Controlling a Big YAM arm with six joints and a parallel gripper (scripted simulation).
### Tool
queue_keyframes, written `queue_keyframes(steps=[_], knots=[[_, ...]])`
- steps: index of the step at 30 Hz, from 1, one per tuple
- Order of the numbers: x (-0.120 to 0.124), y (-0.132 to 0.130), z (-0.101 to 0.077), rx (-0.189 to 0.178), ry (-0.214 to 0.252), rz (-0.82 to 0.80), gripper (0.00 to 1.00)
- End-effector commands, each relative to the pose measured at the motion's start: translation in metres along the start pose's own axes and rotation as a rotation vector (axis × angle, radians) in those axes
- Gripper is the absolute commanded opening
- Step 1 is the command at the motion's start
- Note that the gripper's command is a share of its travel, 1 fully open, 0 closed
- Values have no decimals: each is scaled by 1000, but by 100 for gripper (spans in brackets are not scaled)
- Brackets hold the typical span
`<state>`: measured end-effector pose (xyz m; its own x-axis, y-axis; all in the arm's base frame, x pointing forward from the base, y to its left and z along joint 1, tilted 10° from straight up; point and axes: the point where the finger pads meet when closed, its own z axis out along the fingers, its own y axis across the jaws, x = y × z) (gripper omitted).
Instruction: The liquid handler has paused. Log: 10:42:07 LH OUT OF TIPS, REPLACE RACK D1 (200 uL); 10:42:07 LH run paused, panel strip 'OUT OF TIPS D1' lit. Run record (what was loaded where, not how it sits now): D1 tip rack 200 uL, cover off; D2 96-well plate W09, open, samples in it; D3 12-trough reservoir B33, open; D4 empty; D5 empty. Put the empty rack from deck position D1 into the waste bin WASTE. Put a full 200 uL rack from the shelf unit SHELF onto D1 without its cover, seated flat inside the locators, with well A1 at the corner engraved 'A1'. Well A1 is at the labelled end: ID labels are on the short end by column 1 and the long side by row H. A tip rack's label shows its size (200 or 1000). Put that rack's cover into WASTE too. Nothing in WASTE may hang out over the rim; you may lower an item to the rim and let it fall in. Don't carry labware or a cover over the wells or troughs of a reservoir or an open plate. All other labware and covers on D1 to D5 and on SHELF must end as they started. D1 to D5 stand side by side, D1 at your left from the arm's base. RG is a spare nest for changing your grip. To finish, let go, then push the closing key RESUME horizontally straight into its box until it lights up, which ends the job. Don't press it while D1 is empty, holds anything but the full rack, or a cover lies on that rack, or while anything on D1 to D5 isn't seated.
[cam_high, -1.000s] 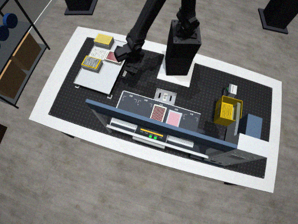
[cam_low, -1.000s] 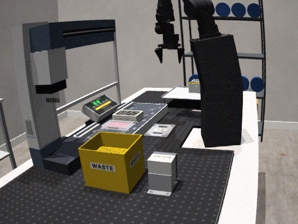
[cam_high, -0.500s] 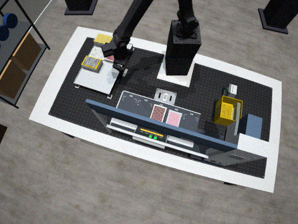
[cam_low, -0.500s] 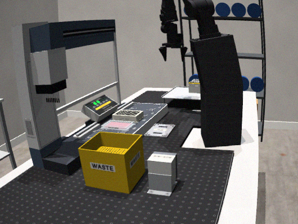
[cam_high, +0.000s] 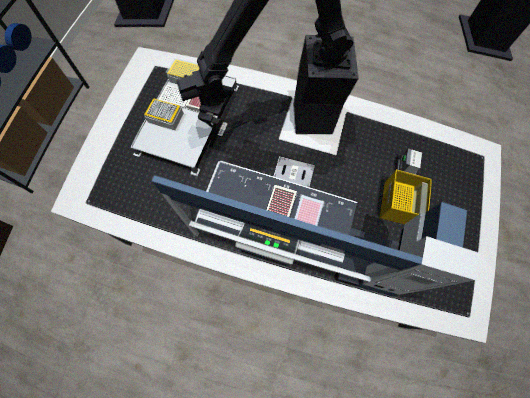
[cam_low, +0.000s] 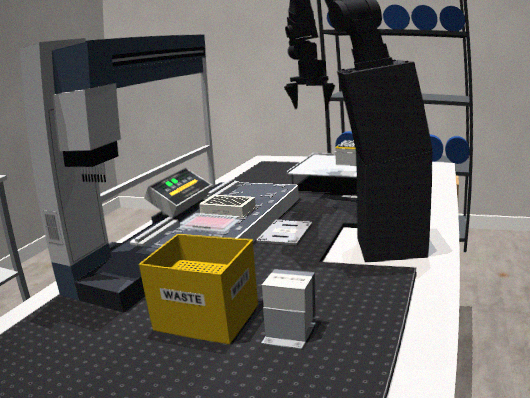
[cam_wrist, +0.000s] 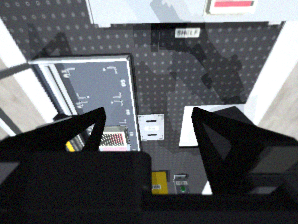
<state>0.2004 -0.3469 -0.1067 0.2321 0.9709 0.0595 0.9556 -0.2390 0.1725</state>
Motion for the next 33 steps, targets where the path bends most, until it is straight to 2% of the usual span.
queue_keyframes(steps=[1,28,29,33], knots=[[0,4,7,8,10,-25,100],[0,4,7,8,10,-24,100],[-1,-12,8,7,7,-3,100],[-4,-30,4,1,-1,-4,100]])
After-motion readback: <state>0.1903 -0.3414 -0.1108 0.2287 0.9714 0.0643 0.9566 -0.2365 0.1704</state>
